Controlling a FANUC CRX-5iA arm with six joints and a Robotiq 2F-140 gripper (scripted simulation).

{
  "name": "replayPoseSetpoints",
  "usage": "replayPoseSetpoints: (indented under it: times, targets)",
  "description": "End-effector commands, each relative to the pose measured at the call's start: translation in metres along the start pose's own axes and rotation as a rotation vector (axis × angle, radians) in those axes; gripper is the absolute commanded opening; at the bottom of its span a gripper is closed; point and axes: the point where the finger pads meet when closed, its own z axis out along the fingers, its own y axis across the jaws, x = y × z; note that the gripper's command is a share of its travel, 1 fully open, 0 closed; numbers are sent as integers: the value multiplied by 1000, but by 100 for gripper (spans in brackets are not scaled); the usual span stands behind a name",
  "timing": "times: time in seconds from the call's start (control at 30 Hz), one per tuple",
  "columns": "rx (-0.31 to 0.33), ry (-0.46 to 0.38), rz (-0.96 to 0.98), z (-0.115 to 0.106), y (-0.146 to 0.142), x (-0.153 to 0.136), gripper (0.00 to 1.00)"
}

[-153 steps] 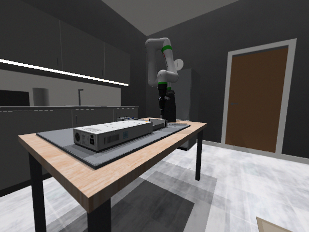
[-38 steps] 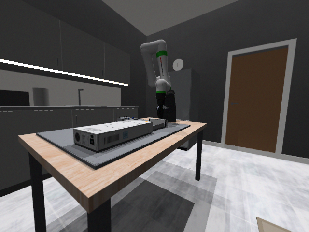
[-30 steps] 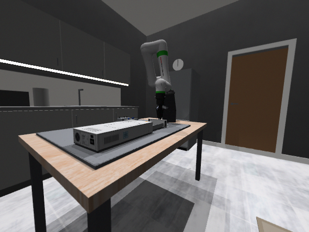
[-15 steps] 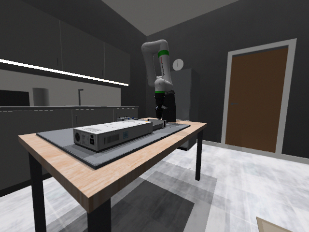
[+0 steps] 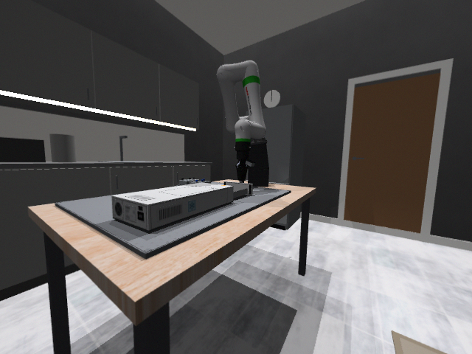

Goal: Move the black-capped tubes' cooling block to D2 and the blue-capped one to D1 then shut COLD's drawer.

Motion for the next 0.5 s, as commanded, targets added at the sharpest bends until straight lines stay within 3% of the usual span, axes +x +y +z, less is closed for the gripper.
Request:
replayPoseSetpoints:
  times: [0.0, 0.47]
  targets:
    - [16, 2, -1, -1, 6, 0, 10]
    - [16, 2, -1, -1, 20, 0, 10]
